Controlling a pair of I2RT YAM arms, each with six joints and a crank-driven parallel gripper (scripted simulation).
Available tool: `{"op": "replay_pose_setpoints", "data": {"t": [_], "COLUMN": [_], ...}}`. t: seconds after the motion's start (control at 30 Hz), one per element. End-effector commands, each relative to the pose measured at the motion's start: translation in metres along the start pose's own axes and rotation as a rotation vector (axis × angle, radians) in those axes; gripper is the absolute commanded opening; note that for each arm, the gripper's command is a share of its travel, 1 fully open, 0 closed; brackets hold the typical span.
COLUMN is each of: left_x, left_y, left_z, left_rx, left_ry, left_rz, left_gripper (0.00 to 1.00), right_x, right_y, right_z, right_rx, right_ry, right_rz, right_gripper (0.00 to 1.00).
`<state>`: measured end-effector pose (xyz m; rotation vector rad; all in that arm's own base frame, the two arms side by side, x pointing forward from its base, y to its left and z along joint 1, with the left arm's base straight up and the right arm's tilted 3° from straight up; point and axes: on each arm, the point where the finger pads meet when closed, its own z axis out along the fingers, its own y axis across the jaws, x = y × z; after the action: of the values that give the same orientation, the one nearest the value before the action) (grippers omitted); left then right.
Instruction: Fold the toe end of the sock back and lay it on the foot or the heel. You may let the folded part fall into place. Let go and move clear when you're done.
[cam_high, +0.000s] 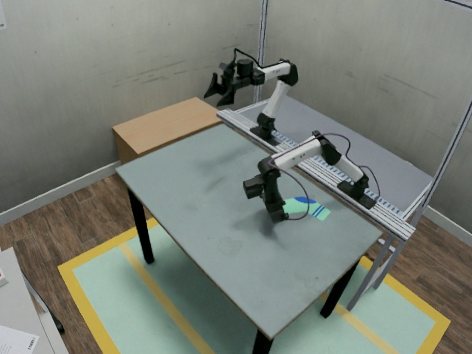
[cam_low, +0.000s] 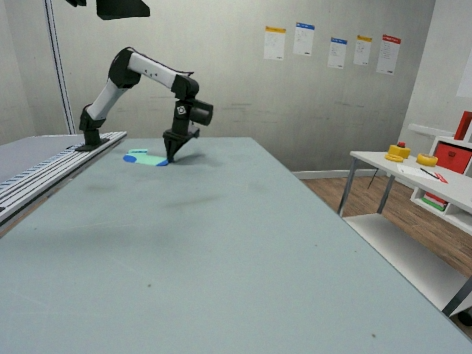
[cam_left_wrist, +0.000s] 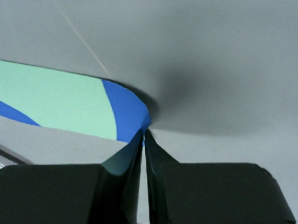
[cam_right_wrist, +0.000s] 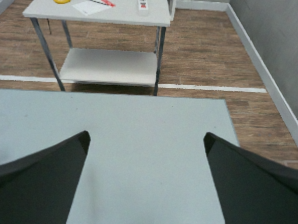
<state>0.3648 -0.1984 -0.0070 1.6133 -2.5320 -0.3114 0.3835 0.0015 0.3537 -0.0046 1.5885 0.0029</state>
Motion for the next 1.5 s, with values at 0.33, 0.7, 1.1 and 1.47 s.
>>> {"op": "replay_pose_setpoints", "data": {"t": [0.33, 0.7, 1.1, 1.47], "left_x": [-0.004, -0.001, 0.0, 0.0], "left_y": [-0.002, 0.021, 0.029, 0.033], "left_z": [-0.021, -0.018, -0.039, -0.026], "left_rx": [0.078, 0.079, 0.169, 0.127], "left_ry": [-0.001, 0.003, 0.009, 0.004], "left_rz": [-0.002, -0.003, 0.004, -0.005], "left_gripper": [0.02, 0.02, 0.02, 0.02], "right_x": [-0.007, -0.007, -0.007, -0.007], "right_y": [-0.001, -0.001, -0.001, -0.001], "right_z": [-0.001, -0.001, -0.001, -0.001], "right_rx": [0.005, 0.005, 0.005, 0.005], "right_ry": [-0.018, -0.018, -0.018, -0.018], "right_rz": [0.001, 0.001, 0.001, 0.001], "right_gripper": [1.0, 1.0, 1.0, 1.0]}}
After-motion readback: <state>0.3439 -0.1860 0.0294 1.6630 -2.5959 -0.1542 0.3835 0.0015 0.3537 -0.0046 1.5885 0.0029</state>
